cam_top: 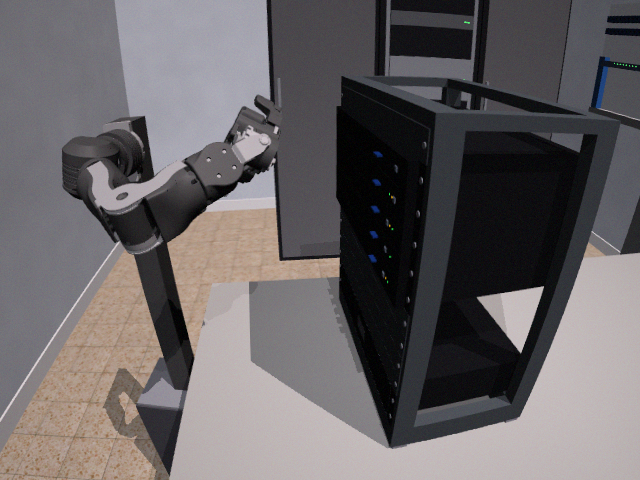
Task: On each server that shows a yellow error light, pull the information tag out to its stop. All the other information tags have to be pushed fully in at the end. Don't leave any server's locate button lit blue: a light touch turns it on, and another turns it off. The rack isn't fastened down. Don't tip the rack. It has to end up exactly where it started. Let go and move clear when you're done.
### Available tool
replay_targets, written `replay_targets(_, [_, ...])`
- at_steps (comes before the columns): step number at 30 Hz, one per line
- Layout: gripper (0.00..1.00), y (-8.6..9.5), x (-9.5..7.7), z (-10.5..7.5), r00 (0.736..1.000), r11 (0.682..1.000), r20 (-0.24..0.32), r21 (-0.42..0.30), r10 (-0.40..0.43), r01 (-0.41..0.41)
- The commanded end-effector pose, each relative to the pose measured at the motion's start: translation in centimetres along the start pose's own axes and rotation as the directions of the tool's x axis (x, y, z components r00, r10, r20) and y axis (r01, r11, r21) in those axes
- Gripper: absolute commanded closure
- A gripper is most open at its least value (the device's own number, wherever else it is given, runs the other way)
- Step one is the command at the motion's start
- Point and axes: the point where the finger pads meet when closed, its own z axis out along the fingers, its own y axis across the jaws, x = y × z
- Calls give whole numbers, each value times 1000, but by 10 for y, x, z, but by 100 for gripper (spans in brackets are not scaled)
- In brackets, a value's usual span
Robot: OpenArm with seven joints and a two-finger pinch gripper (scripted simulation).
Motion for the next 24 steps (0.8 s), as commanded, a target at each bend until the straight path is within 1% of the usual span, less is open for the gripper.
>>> replay_targets(1, [0, 1, -1, -1, 1000, 1000, 10, -10, -1, 1])
replay_targets(4, [0, 0, -2, -4, 1000, 1000, 29, -17, -5, 5])
replay_targets(6, [0, 0, -2, -4, 1000, 1000, 29, -17, -5, 5])
replay_targets(10, [0, -1, -3, -9, 998, 999, 65, -29, -11, 13])
replay_targets(15, [0, -4, -6, -17, 992, 998, 127, -48, -23, 29])
replay_targets(21, [0, -8, -11, -31, 973, 995, 230, -79, -36, 55])
replay_targets(23, [0, -8, -11, -31, 973, 995, 230, -79, -36, 55])
replay_targets(24, [0, -9, -11, -34, 968, 995, 249, -83, -39, 61])
